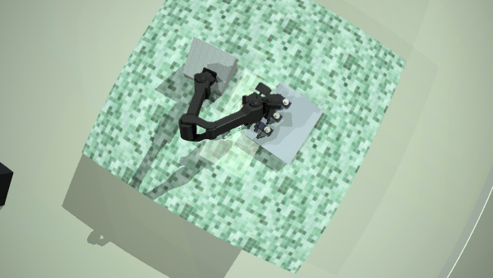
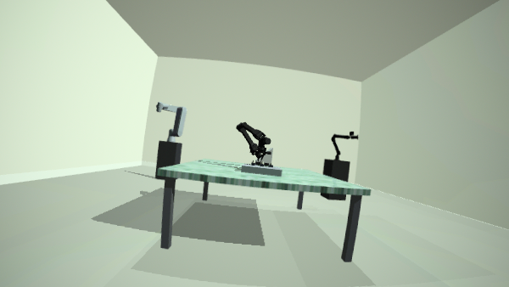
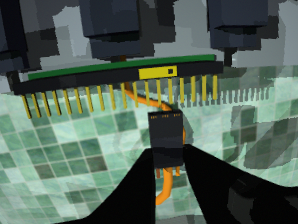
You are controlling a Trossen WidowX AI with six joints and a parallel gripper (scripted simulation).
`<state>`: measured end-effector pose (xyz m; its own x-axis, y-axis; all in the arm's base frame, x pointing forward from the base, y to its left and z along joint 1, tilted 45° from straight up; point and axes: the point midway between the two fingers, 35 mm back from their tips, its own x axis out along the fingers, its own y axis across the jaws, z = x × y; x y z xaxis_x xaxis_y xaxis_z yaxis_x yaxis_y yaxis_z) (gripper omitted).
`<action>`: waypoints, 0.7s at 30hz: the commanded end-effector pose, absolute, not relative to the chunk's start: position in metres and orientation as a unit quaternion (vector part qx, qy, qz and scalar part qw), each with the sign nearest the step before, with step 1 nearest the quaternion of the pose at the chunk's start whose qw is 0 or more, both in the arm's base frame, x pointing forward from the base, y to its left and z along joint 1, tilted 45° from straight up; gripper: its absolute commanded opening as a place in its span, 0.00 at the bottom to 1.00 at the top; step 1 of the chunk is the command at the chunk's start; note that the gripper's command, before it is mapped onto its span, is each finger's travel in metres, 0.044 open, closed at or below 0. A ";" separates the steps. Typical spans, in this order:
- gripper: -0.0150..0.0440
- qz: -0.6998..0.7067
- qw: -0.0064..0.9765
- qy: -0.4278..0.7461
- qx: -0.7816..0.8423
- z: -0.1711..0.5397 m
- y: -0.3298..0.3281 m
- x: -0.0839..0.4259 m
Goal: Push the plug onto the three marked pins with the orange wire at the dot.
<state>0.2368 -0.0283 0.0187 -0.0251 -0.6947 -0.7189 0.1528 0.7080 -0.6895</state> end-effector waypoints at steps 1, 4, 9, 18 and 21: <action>0.25 -0.319 0.663 0.642 -0.215 0.017 -0.030 0.241; 0.25 -0.319 0.663 0.642 -0.215 0.016 -0.029 0.241; 0.25 -0.319 0.663 0.642 -0.215 0.016 -0.029 0.240; 0.25 -0.319 0.663 0.642 -0.215 0.016 -0.029 0.242; 0.25 -0.319 0.663 0.642 -0.215 0.016 -0.029 0.244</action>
<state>0.2411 -0.0281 0.0159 -0.0299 -0.6961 -0.7173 0.1492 0.7065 -0.6918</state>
